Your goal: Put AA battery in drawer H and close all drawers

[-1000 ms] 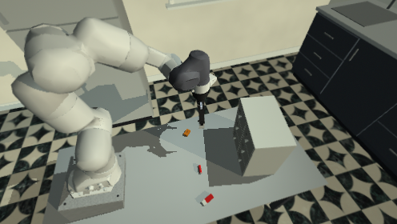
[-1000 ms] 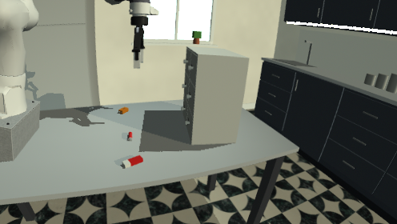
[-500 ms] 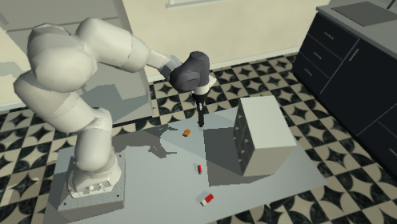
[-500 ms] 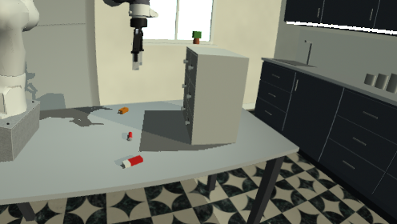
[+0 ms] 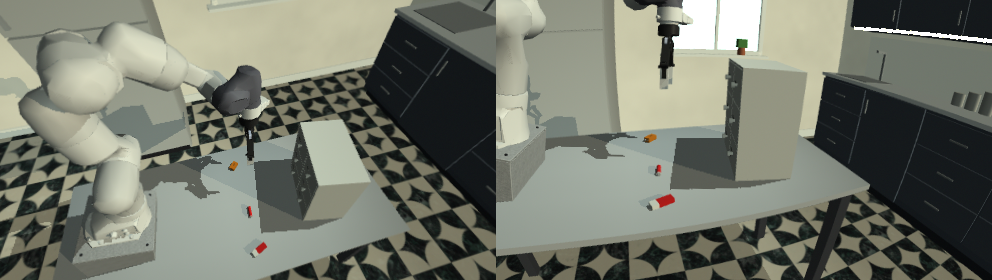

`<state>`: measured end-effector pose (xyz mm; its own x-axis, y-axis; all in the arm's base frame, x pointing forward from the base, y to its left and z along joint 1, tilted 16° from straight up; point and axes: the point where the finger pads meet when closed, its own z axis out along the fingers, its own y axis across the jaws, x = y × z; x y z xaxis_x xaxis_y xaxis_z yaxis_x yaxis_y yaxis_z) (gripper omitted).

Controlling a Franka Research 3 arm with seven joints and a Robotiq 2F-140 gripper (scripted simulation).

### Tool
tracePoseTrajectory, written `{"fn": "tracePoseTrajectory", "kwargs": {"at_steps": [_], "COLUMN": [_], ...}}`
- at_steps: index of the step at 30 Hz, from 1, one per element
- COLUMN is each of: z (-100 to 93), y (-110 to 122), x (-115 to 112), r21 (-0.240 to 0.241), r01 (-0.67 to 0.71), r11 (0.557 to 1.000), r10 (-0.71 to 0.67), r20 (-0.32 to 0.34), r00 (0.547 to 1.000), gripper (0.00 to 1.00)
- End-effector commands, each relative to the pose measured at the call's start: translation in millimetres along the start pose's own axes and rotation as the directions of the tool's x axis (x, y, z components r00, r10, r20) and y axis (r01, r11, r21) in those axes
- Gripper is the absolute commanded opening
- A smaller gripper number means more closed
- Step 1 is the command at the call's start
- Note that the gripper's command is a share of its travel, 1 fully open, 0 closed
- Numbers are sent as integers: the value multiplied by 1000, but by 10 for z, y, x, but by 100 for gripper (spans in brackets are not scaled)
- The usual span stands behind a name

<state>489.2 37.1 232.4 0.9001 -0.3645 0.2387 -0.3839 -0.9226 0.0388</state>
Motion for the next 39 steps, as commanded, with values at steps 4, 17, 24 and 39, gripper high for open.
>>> {"fn": "tracePoseTrajectory", "kwargs": {"at_steps": [4,17,24,39], "z": [18,98,390,595], "y": [20,97,456,821], "x": [-17,-64,-230,-325], "r21": [-8,-47,-215,-371], "r01": [-13,-20,-47,-72], "r11": [1000,999,975,926], "r10": [13,21,55,81], "r20": [4,14,32,11], "r00": [1000,1000,998,997], "gripper": [100,100,100,100]}}
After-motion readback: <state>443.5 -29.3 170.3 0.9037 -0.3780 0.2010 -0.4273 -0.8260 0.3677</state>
